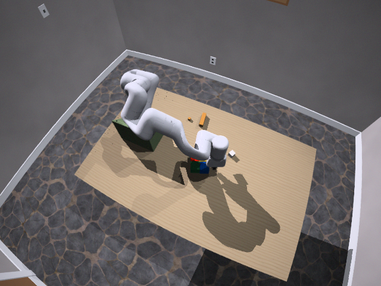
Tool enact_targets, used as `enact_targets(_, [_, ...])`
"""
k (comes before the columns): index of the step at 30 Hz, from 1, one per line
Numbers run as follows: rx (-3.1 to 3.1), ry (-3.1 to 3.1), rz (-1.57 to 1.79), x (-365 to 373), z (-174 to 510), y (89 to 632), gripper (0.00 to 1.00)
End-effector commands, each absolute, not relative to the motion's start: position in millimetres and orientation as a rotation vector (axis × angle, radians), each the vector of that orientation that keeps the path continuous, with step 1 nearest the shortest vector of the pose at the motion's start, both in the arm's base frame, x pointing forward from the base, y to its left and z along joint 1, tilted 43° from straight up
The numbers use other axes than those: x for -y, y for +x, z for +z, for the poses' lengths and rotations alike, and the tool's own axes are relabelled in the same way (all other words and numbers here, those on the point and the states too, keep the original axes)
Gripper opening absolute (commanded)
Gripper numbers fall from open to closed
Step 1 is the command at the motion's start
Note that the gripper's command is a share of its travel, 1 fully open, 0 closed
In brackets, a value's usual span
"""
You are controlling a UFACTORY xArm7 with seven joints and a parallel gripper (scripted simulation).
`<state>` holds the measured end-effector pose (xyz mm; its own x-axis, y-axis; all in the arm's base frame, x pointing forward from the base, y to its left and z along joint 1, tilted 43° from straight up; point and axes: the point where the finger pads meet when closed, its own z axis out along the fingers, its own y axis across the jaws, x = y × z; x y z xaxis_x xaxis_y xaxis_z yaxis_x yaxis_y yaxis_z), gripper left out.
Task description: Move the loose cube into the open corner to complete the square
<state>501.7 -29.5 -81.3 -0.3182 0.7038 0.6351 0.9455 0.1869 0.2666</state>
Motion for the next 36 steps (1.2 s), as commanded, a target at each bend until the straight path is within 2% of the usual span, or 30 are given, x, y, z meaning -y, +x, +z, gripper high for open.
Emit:
enact_targets(1, [2.1, -1.557, -0.898, 41.6, -69.4, 501.9, 0.0])
enact_targets(36, [2.1, -1.557, -0.898, 84.0, -24.3, 497.3, 0.0])
